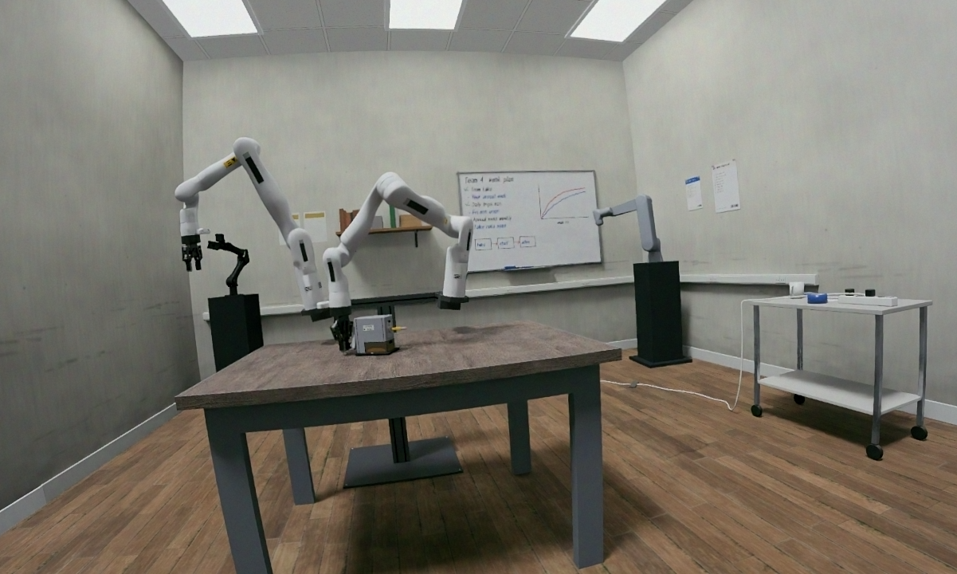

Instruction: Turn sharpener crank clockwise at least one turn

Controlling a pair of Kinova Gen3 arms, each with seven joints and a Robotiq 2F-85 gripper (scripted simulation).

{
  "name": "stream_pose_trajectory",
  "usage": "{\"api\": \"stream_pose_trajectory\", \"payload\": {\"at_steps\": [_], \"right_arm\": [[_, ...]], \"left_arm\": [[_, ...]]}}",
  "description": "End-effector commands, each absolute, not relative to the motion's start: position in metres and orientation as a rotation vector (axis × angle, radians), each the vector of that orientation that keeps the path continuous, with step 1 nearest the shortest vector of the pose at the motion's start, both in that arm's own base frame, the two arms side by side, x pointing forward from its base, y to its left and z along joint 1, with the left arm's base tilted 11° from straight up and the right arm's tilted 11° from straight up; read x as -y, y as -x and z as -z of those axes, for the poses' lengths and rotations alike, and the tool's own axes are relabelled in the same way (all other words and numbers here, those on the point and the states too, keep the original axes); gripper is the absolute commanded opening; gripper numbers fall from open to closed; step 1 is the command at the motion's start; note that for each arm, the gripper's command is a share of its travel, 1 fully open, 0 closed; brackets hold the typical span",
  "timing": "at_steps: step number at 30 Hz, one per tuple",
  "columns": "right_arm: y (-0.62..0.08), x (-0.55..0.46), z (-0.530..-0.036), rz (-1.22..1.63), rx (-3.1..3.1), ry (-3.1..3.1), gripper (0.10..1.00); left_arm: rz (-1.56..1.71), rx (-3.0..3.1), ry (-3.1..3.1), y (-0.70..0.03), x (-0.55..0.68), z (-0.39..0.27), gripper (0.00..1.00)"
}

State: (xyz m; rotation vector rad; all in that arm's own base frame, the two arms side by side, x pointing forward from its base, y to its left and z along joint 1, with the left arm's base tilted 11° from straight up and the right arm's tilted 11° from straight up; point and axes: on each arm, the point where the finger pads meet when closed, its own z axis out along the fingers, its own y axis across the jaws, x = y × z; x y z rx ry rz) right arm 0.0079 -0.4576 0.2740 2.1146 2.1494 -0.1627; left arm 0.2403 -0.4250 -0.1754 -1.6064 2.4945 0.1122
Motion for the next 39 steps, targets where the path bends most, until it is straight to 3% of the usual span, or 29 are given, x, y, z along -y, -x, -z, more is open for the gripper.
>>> {"api": "stream_pose_trajectory", "payload": {"at_steps": [1,39], "right_arm": [[-0.008,0.458,-0.275,0.164,-2.148,-2.114,1.000],[-0.008,0.458,-0.275,0.164,-2.148,-2.114,1.000]], "left_arm": [[-0.109,-2.495,1.606,-0.237,0.424,0.176,0.099],[-0.109,-2.495,1.606,-0.197,0.407,0.171,0.099]]}}
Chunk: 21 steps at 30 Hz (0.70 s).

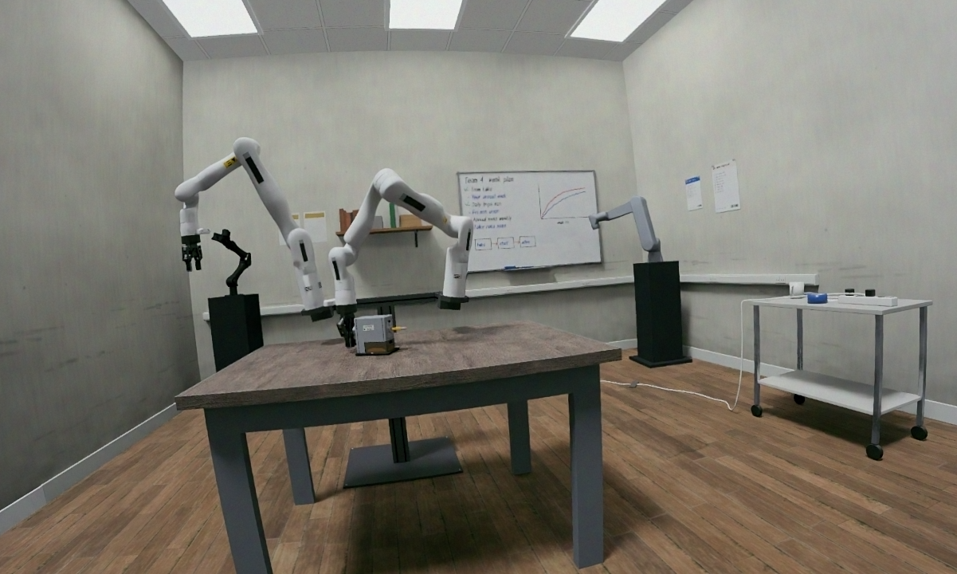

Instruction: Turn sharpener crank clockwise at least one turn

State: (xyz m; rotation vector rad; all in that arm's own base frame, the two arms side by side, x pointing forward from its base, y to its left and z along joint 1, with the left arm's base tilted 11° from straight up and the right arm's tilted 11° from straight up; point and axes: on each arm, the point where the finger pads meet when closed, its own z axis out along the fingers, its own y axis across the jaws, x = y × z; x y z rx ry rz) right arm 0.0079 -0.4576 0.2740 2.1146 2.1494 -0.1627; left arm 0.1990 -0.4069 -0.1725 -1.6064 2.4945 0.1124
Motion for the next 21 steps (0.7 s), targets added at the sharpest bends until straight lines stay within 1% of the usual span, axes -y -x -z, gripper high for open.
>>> {"api": "stream_pose_trajectory", "payload": {"at_steps": [1,21], "right_arm": [[-0.008,0.458,-0.275,0.164,-2.148,-2.114,1.000],[-0.008,0.458,-0.275,0.164,-2.148,-2.114,1.000]], "left_arm": [[-0.109,-2.495,1.606,-0.196,0.407,0.170,0.099],[-0.109,-2.495,1.606,-0.180,0.403,0.153,0.099]]}}
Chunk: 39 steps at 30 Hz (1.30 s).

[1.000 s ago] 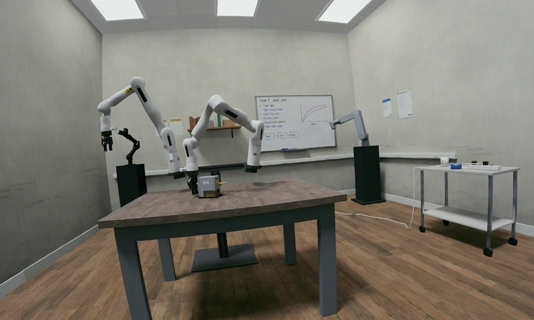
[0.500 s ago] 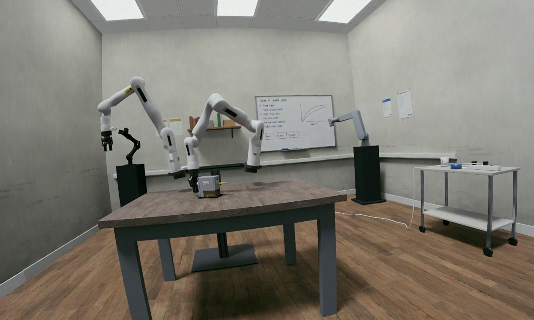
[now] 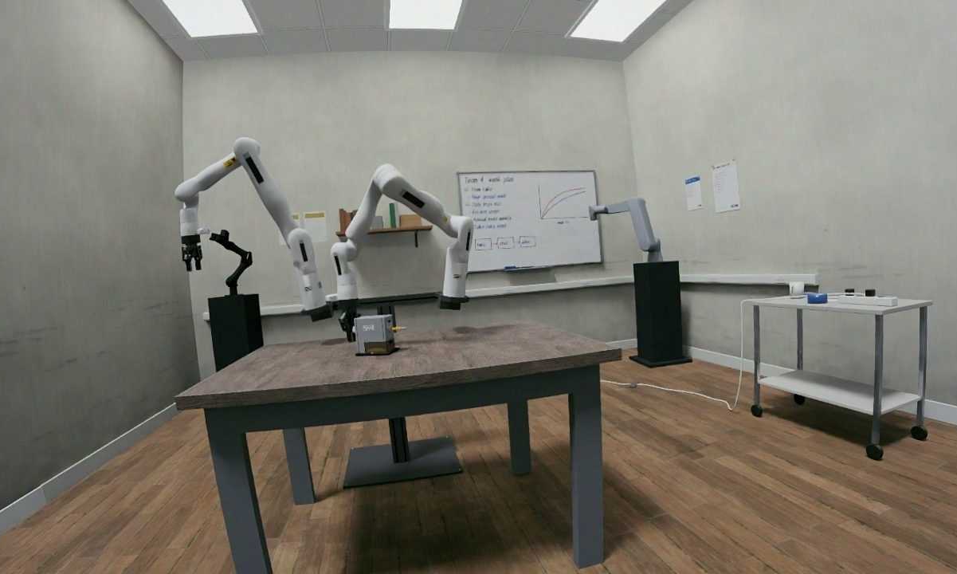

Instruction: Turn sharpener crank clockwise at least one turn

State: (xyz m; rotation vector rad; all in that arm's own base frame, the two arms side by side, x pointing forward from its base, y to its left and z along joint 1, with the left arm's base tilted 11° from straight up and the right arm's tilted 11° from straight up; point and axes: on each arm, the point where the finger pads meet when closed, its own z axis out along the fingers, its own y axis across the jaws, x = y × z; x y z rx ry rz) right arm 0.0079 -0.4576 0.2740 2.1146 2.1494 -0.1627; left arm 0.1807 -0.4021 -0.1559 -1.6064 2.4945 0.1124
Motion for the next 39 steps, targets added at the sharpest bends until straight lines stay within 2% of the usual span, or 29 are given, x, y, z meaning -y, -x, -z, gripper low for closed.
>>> {"api": "stream_pose_trajectory", "payload": {"at_steps": [1,39], "right_arm": [[-0.008,0.458,-0.275,0.164,-2.148,-2.114,1.000],[-0.008,0.458,-0.275,0.164,-2.148,-2.114,1.000]], "left_arm": [[-0.109,-2.495,1.606,-0.180,0.403,0.153,0.099],[-0.109,-2.495,1.606,-0.171,0.407,0.112,0.099]]}}
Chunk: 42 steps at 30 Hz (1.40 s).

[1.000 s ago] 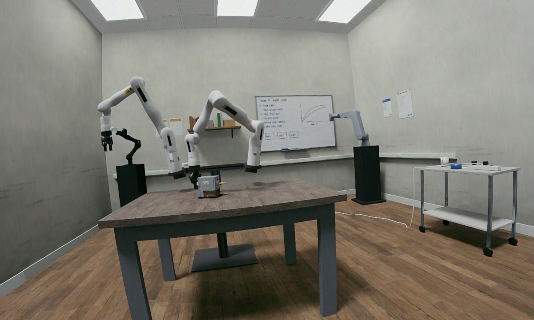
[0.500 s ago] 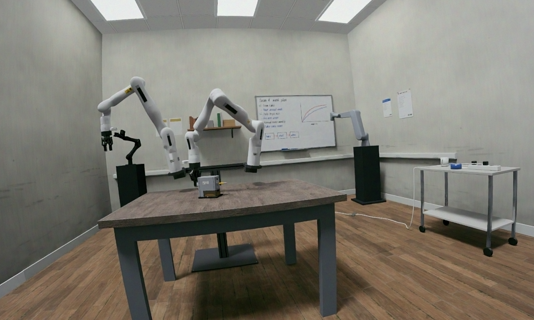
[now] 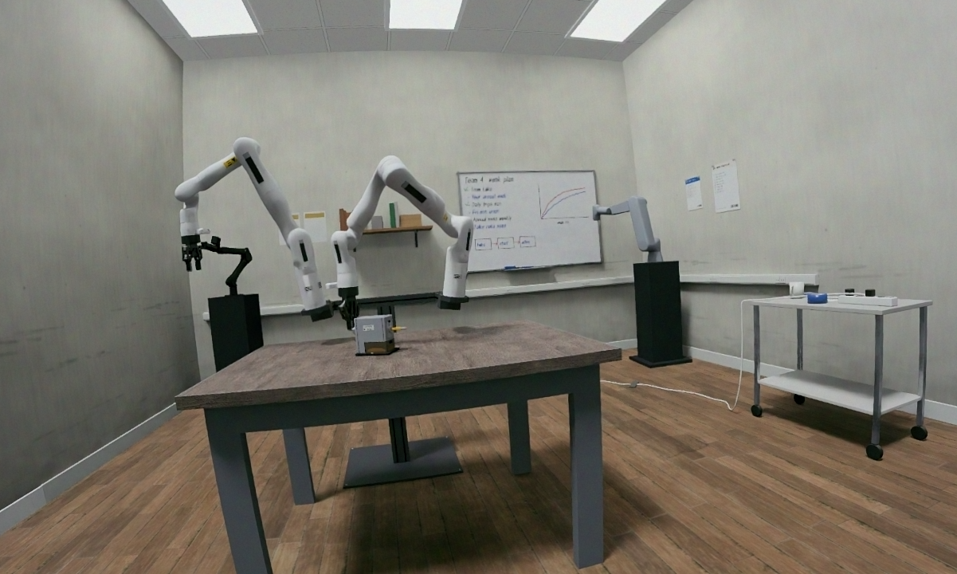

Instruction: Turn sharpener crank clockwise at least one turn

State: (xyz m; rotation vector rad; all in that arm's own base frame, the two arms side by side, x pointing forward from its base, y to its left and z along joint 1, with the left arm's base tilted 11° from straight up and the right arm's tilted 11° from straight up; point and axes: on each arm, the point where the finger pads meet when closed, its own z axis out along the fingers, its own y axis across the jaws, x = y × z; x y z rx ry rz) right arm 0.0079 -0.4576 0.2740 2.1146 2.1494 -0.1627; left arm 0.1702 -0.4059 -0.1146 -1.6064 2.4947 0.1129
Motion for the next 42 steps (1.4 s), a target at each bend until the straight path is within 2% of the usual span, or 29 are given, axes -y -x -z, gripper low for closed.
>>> {"api": "stream_pose_trajectory", "payload": {"at_steps": [1,42], "right_arm": [[-0.008,0.458,-0.275,0.164,-2.148,-2.114,1.000],[-0.008,0.458,-0.275,0.164,-2.148,-2.114,1.000]], "left_arm": [[-0.109,-2.495,1.606,-0.171,0.408,0.110,0.099],[-0.109,-2.495,1.606,-0.198,0.427,0.076,0.099]]}}
